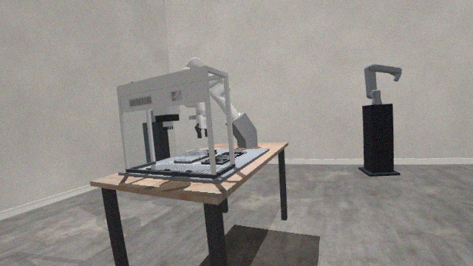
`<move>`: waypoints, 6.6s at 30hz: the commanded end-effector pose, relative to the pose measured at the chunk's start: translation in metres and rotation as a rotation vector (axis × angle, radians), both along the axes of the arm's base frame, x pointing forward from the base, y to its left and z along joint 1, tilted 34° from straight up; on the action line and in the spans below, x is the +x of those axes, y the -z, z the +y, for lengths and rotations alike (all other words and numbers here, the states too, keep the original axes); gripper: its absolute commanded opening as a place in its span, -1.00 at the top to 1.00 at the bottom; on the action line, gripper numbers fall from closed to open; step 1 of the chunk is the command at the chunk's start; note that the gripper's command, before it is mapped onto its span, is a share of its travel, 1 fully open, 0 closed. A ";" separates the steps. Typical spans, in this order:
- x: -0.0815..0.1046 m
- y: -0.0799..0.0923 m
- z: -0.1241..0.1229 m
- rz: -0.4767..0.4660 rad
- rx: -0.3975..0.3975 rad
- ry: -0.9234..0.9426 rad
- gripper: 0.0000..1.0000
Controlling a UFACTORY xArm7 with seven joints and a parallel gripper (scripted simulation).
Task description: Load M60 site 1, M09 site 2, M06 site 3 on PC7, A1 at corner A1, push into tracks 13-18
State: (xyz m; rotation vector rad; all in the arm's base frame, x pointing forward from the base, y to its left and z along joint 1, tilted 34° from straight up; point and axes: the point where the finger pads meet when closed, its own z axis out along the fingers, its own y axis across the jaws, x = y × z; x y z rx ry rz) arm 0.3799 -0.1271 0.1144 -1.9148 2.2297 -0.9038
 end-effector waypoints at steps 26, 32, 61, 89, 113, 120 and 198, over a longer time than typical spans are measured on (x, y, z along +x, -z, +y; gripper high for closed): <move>0.099 -0.007 0.069 0.008 -0.011 -0.024 -1.00; 0.112 -0.007 0.078 0.008 -0.010 -0.024 -1.00; 0.118 0.005 0.072 0.008 -0.010 -0.024 -1.00; 0.136 0.041 0.056 0.008 -0.010 -0.024 -1.00; 0.150 0.068 0.043 0.008 -0.010 -0.024 -1.00; 0.151 0.071 0.042 0.008 -0.010 -0.024 -1.00; 0.157 0.084 0.024 0.008 -0.010 -0.024 -1.00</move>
